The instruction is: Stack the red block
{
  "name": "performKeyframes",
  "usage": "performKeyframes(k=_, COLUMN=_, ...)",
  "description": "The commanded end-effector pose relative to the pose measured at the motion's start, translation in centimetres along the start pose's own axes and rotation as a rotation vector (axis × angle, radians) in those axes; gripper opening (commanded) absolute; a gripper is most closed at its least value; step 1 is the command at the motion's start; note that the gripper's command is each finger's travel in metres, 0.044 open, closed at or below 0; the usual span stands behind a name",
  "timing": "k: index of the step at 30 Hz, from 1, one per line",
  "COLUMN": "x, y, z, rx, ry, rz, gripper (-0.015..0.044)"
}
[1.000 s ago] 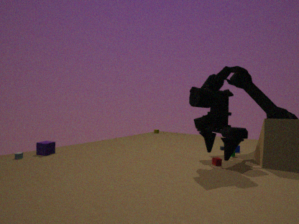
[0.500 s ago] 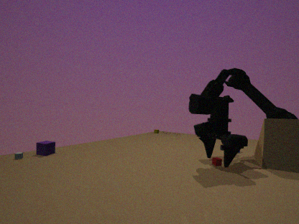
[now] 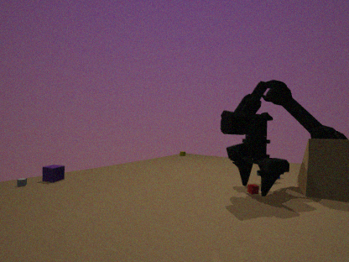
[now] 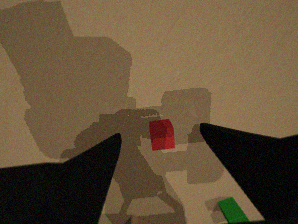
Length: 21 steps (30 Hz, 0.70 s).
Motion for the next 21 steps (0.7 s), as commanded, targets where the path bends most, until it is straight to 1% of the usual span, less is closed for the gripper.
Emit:
performKeyframes(k=1, x=0.0, y=-0.03, z=0.0, rx=-0.005, ry=0.0, rz=-0.003, gripper=0.0335)
performKeyframes(k=12, x=0.0, y=-0.03, z=0.0, rx=-0.005, ry=0.0, rz=-0.003, gripper=0.0046)
performKeyframes(k=19, x=0.0, y=-0.03, z=0.0, rx=-0.005, ry=0.0, rz=-0.003, gripper=0.0)
performKeyframes(k=21, x=-0.34, y=-0.02, z=0.02, rx=-0.005, ry=-0.001, rz=-0.003, gripper=0.0)
Point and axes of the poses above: the point midway between the two fingers, 35 mm back from their tips, its own x axis out along the fingers, its own y axis across the jaws, z = x × y, the point moved 4 cm from there along -x, back along the fingers, and after that the axes turned 4 degrees about x, right-handed, at the moved point
